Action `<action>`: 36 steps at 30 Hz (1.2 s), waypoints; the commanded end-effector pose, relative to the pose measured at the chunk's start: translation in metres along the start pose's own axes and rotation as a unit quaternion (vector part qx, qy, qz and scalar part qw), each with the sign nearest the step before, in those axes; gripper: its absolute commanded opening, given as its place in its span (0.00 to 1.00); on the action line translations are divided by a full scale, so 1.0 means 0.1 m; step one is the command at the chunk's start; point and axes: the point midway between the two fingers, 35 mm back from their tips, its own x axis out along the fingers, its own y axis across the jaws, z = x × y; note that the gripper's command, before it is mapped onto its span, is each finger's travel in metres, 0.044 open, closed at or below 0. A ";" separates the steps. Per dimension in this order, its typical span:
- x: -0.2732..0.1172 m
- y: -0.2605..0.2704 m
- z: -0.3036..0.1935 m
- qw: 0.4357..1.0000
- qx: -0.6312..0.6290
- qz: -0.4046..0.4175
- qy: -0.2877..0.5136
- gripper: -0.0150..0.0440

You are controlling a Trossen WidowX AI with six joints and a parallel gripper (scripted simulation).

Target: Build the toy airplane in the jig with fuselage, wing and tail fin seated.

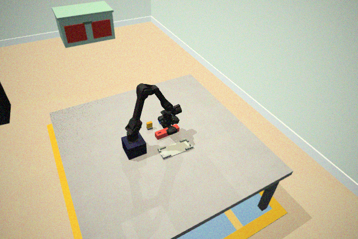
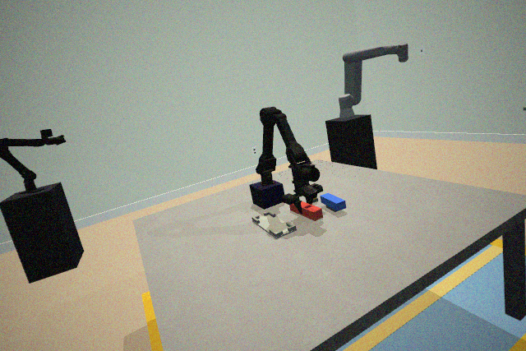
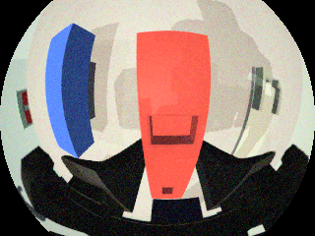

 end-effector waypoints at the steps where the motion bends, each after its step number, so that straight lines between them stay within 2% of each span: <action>1: -0.03 0.00 0.01 1.000 0.002 0.000 0.001 0.31; 3: -0.09 0.00 0.02 1.000 0.002 0.000 0.001 0.25; 36: -1.07 0.00 0.06 1.000 0.000 -0.001 -0.001 0.25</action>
